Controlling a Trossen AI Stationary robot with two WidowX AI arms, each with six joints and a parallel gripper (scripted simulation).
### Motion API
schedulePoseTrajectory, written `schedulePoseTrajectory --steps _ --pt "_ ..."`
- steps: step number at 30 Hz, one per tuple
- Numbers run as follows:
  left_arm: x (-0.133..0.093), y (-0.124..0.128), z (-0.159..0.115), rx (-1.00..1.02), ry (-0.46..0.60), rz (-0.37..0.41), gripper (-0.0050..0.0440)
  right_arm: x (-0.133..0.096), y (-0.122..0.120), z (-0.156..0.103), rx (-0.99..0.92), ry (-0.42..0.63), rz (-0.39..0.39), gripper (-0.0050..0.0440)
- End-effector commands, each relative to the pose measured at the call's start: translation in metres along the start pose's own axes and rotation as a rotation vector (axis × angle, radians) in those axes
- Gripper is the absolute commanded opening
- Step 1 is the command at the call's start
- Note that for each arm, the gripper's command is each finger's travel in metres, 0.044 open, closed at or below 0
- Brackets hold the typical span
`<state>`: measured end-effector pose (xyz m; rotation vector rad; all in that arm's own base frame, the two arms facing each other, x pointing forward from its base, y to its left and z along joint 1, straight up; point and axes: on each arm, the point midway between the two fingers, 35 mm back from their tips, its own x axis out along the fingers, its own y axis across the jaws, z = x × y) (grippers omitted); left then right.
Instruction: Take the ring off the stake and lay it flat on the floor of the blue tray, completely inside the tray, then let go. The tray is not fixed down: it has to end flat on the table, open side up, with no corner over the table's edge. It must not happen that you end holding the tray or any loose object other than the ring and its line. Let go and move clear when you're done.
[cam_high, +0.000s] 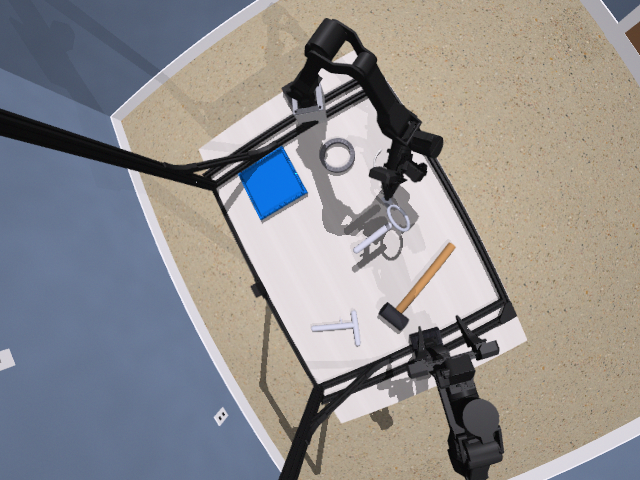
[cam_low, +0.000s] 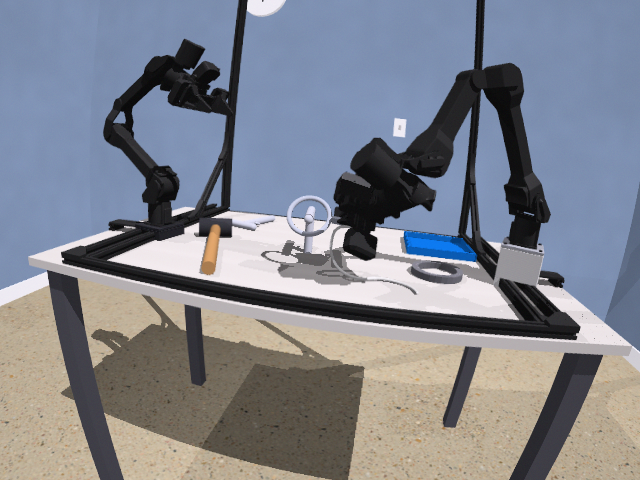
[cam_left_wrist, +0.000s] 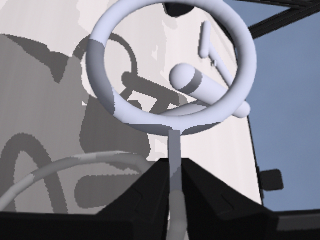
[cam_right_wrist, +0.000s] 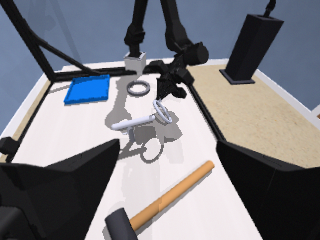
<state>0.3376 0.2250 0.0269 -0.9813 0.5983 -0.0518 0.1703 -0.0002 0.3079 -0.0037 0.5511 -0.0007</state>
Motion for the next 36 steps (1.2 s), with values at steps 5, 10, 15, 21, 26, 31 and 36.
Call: schedulePoseTrajectory --steps 5,10,15,21,26,31,36 --pt "-0.008 -0.014 0.011 0.021 -0.013 -0.006 0.0000 0.000 0.000 -0.001 0.003 0.003 0.002 0.0400" --pt "-0.011 -0.021 0.015 0.021 -0.013 -0.006 0.0000 0.000 0.000 -0.001 0.003 0.003 0.002 0.0400" --pt "-0.015 -0.027 0.018 0.021 -0.014 -0.006 0.0000 0.000 0.000 -0.001 0.003 0.003 0.002 0.0400" --pt "-0.018 -0.033 0.020 0.021 -0.014 -0.005 0.0000 0.000 0.000 -0.001 0.003 0.003 0.002 0.0400" --pt "-0.022 -0.039 0.022 0.020 -0.015 -0.005 0.0000 0.000 0.000 -0.001 0.003 0.003 0.002 0.0400" --pt "-0.023 -0.040 0.023 0.020 -0.015 -0.005 0.0000 0.000 0.000 -0.001 0.003 0.003 0.002 0.0400" --pt "-0.023 -0.040 0.023 0.020 -0.015 -0.005 0.0000 0.000 0.000 -0.001 0.003 0.003 0.002 0.0400"
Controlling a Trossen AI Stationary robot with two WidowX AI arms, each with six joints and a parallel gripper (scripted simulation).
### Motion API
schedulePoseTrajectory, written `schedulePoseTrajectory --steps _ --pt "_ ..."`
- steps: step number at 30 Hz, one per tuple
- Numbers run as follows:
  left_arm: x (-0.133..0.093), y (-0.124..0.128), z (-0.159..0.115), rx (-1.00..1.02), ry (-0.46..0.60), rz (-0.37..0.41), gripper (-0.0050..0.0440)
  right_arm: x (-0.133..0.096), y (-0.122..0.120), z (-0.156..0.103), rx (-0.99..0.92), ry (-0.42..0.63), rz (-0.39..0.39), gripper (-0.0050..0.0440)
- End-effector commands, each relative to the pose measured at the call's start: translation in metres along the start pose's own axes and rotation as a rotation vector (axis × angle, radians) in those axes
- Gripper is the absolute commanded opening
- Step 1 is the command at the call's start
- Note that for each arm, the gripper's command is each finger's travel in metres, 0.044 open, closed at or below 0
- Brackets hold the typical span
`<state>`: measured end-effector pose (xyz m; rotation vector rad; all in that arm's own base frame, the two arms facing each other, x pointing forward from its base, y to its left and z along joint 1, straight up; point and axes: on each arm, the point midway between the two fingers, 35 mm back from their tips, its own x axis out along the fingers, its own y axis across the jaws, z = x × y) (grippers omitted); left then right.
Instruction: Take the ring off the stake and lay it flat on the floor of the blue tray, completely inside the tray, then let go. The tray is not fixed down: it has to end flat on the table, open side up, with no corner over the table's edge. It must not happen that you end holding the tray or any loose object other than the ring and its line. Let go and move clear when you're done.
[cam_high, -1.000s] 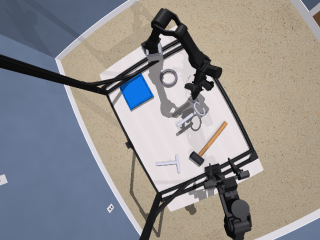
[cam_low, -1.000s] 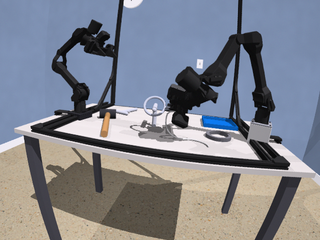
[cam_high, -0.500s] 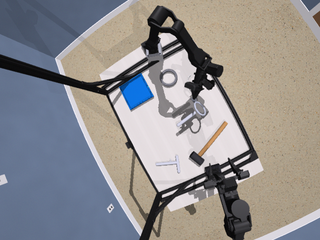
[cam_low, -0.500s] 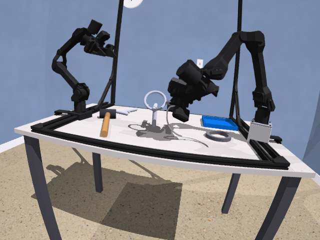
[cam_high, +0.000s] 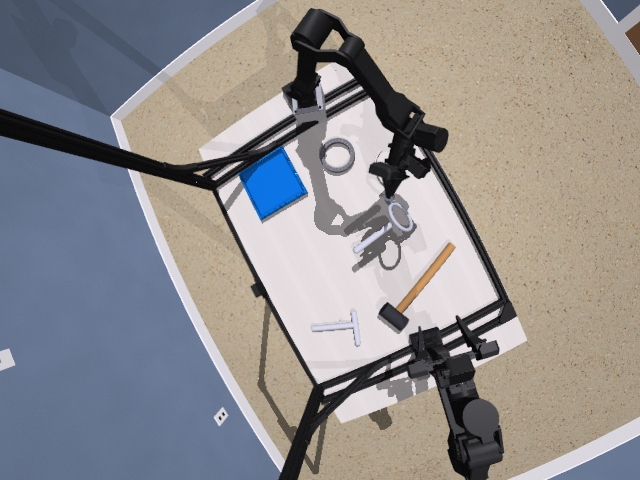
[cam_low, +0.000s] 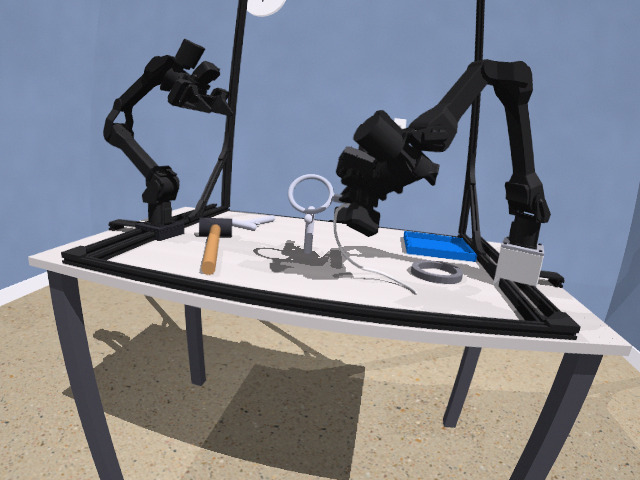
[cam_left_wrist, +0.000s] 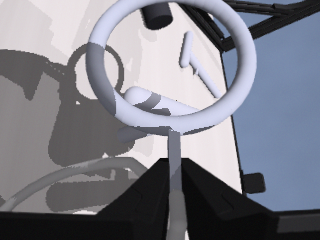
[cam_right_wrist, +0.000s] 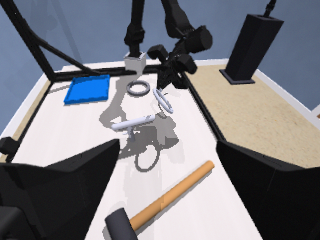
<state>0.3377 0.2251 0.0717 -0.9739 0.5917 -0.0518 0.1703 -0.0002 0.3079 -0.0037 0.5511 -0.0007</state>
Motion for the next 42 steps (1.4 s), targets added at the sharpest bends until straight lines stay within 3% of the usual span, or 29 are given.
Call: schedulePoseTrajectory --steps 1,42 --pt "-0.002 -0.005 0.004 0.013 -0.009 -0.005 0.0000 0.000 0.000 -0.001 0.003 0.003 0.002 0.0400" --pt "-0.044 0.001 -0.032 0.014 -0.001 0.004 0.0000 0.000 0.000 -0.001 0.003 0.003 0.002 0.0400"
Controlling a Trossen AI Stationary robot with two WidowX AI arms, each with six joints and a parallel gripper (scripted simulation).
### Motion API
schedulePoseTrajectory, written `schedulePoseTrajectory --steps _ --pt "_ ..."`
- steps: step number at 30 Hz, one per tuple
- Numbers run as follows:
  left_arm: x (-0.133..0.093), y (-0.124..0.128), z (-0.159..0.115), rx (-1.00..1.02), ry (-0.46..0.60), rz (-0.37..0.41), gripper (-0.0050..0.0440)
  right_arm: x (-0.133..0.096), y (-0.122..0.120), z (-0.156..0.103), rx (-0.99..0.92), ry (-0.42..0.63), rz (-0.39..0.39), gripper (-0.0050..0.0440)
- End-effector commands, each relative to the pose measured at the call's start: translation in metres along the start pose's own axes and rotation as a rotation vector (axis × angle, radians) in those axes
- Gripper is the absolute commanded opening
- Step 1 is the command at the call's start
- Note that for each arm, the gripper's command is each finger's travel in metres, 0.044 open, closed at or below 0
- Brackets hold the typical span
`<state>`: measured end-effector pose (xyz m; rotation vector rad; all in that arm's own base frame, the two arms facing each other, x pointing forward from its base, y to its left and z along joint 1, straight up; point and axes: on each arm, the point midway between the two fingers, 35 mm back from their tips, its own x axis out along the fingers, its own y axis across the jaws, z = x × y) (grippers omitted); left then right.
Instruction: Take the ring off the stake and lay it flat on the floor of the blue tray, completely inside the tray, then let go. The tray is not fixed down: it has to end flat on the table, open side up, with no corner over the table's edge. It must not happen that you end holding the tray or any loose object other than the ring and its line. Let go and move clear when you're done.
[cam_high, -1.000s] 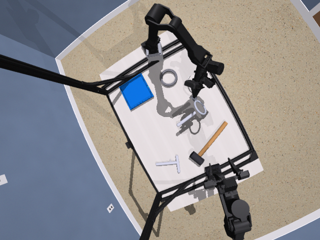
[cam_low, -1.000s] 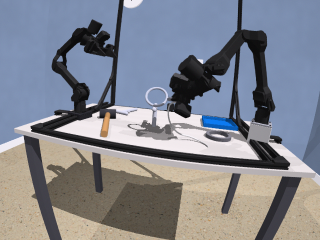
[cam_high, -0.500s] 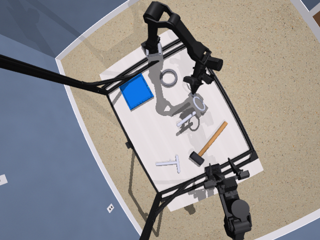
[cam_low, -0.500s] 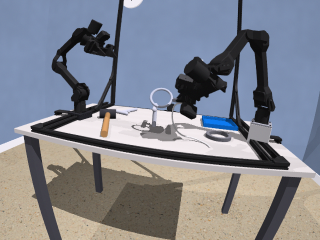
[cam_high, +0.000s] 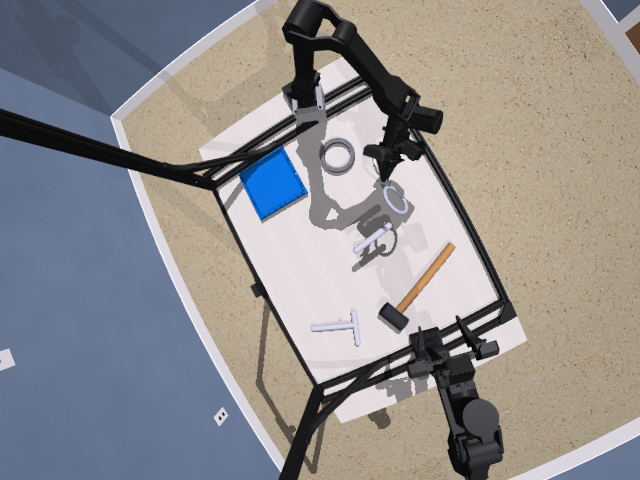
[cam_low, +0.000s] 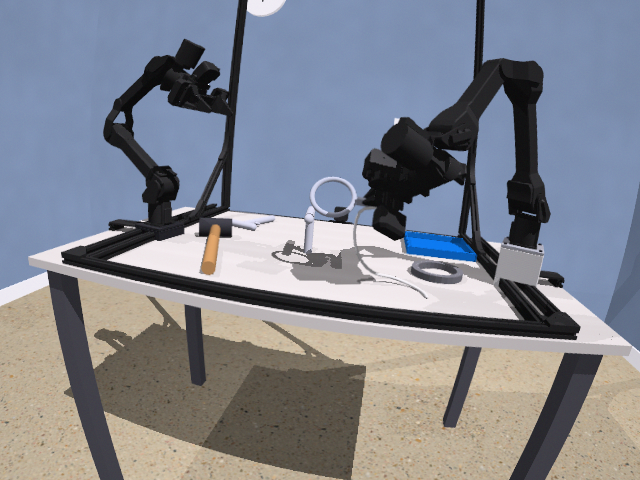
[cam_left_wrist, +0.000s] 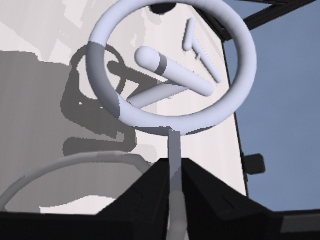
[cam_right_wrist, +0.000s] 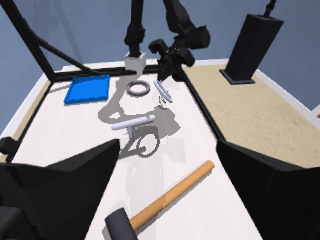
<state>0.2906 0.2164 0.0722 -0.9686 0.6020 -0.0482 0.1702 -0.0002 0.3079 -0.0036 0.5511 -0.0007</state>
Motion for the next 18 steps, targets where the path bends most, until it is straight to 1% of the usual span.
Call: schedulePoseTrajectory --steps 1,18 --pt "-0.008 -0.003 -0.003 0.012 -0.007 -0.005 0.0000 0.000 0.000 -0.001 0.003 0.003 0.002 0.0400" --pt "-0.025 -0.004 -0.021 0.011 -0.010 -0.008 0.0000 0.000 0.000 -0.001 0.003 0.003 0.002 0.0400"
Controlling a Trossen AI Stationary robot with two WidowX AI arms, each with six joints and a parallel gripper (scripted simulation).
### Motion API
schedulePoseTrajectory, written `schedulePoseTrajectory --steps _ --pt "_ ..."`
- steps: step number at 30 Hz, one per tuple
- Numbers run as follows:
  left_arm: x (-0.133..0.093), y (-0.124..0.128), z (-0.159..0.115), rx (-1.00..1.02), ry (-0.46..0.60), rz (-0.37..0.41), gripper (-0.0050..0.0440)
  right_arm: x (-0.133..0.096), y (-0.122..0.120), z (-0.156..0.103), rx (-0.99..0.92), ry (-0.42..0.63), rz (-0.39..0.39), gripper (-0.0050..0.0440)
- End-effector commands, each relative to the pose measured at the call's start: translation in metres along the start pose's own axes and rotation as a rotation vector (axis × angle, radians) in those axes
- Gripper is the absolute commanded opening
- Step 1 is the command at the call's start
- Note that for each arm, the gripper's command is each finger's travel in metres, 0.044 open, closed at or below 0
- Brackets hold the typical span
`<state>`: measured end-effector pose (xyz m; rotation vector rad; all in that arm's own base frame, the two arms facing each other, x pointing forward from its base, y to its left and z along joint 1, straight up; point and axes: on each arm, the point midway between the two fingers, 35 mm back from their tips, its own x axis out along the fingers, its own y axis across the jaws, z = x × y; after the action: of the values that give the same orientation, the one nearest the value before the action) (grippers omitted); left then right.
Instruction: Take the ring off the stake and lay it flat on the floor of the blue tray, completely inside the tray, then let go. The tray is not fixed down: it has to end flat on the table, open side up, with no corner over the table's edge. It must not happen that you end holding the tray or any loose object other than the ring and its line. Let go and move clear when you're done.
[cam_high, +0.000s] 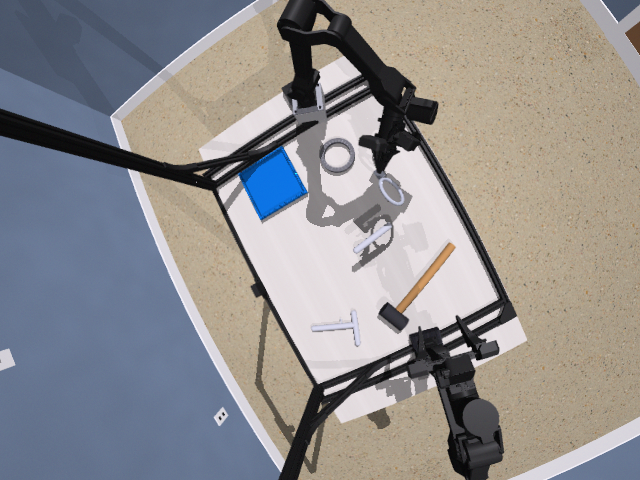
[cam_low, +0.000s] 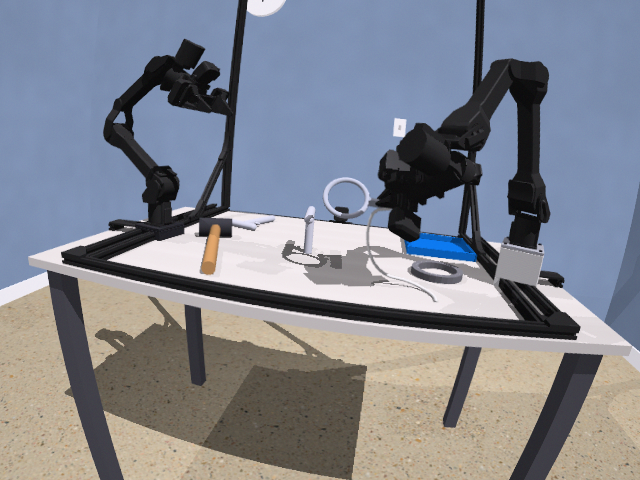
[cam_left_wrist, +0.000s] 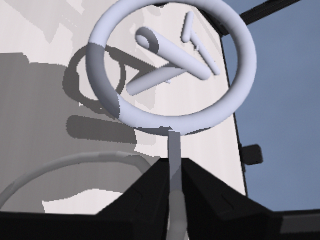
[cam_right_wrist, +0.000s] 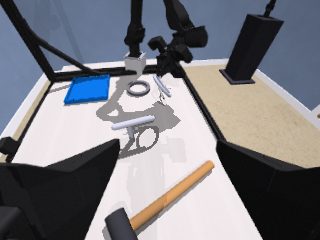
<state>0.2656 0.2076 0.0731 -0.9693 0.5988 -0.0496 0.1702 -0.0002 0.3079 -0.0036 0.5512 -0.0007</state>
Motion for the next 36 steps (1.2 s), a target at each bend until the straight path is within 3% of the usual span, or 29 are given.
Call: schedulePoseTrajectory --steps 1,15,36 --pt "-0.007 -0.004 -0.004 0.011 -0.009 -0.006 0.0000 0.000 0.000 -0.001 0.003 0.003 0.002 0.0400" --pt "-0.018 -0.005 -0.017 0.010 -0.014 -0.011 0.0000 0.000 0.000 -0.001 0.003 0.003 0.002 0.0400" --pt "0.021 -0.040 -0.023 0.285 0.133 -0.046 0.0000 0.000 0.000 -0.001 0.003 0.003 0.002 0.0400"
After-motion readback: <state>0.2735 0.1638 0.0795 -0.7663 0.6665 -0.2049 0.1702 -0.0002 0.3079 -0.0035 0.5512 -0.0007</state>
